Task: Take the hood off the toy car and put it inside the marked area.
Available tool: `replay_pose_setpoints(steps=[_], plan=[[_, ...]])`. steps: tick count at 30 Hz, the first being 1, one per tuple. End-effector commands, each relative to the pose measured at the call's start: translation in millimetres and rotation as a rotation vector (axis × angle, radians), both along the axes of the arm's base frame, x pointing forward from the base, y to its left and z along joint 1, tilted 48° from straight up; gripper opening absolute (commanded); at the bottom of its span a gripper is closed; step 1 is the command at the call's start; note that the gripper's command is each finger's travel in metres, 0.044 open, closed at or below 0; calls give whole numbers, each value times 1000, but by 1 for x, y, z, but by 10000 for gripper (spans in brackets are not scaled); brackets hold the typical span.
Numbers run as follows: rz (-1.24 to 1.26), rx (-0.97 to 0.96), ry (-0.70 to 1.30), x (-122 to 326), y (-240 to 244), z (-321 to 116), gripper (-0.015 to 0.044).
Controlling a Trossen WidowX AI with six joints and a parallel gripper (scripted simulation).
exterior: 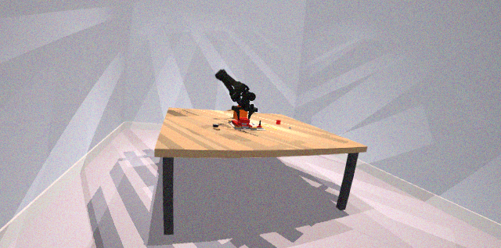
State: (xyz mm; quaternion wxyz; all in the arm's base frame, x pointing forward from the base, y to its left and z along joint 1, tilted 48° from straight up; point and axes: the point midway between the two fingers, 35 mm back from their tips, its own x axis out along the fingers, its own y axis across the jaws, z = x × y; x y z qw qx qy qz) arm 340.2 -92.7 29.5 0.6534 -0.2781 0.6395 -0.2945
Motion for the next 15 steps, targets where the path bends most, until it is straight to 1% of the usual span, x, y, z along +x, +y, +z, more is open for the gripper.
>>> replay_pose_setpoints(steps=[1,15], plan=[[3,3,-9,1,4,4,0],[3,4,-9,1,14,12,0]])
